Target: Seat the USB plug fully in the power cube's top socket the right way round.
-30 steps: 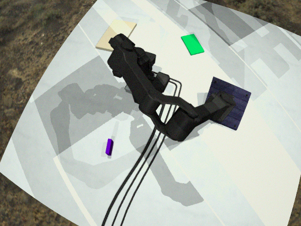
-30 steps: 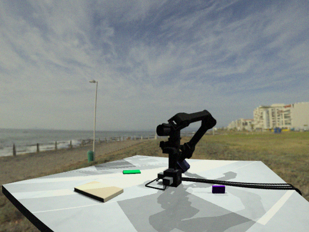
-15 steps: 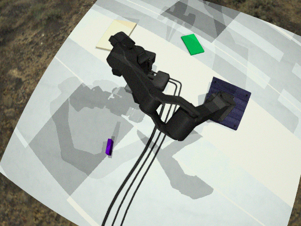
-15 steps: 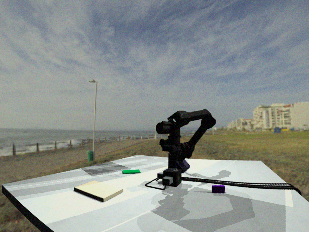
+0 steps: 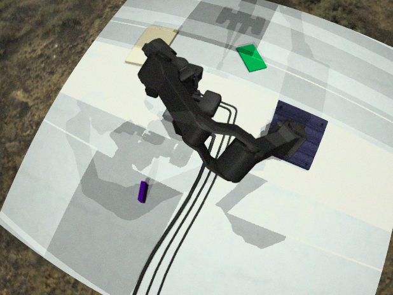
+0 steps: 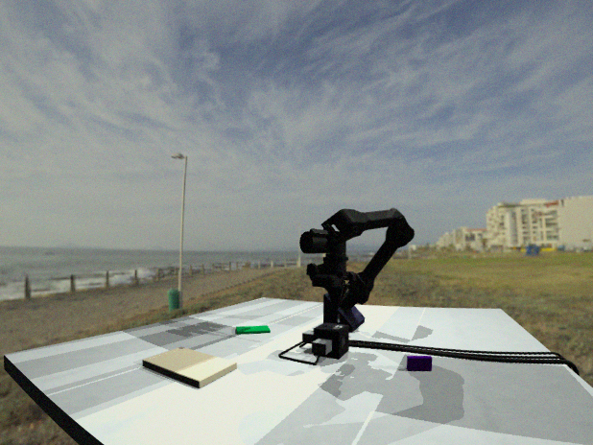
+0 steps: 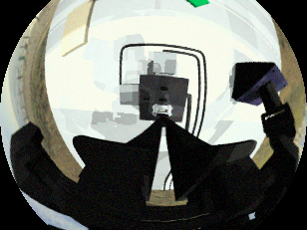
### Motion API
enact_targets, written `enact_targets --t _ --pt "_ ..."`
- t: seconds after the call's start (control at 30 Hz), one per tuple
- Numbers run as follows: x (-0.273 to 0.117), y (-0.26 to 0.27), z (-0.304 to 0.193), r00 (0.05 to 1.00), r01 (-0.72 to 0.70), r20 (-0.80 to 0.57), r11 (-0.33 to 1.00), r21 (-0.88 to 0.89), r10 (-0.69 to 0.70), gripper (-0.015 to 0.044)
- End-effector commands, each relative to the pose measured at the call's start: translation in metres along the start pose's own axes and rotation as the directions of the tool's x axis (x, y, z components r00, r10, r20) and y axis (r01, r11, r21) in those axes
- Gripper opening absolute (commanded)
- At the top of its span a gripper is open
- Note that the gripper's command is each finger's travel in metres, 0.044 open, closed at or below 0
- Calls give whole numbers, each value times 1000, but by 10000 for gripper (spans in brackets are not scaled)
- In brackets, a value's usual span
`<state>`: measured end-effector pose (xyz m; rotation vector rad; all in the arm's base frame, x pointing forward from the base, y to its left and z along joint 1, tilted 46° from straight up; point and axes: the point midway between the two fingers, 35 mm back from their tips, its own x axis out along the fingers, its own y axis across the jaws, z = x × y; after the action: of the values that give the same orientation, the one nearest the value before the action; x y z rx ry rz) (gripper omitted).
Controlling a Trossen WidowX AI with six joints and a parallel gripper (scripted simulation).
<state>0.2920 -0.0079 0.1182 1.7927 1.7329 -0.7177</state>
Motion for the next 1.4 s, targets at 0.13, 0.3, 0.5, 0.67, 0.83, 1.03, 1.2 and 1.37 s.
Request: enact_targets --t 0.13,0.3,0.5,0.67,0.83,1.03,1.2,1.37 --pt "-6 0 1 1000 4 3 1000 0 -4 0" --pt "-9 0 1 1000 4 3 1000 0 -4 0" --pt "-8 0 0 1000 1 1 999 -52 -1 0" --pt "-7 0 0 1000 0 1 981 -193 0 0" --pt "-7 0 0 1000 0 0 948 -319 0 0" --pt "-7 0 0 1000 0 0 886 -464 0 0" --pt "-7 0 0 1000 0 0 818 -575 0 0" --pt "-7 0 0 1000 0 0 736 -677 0 0"
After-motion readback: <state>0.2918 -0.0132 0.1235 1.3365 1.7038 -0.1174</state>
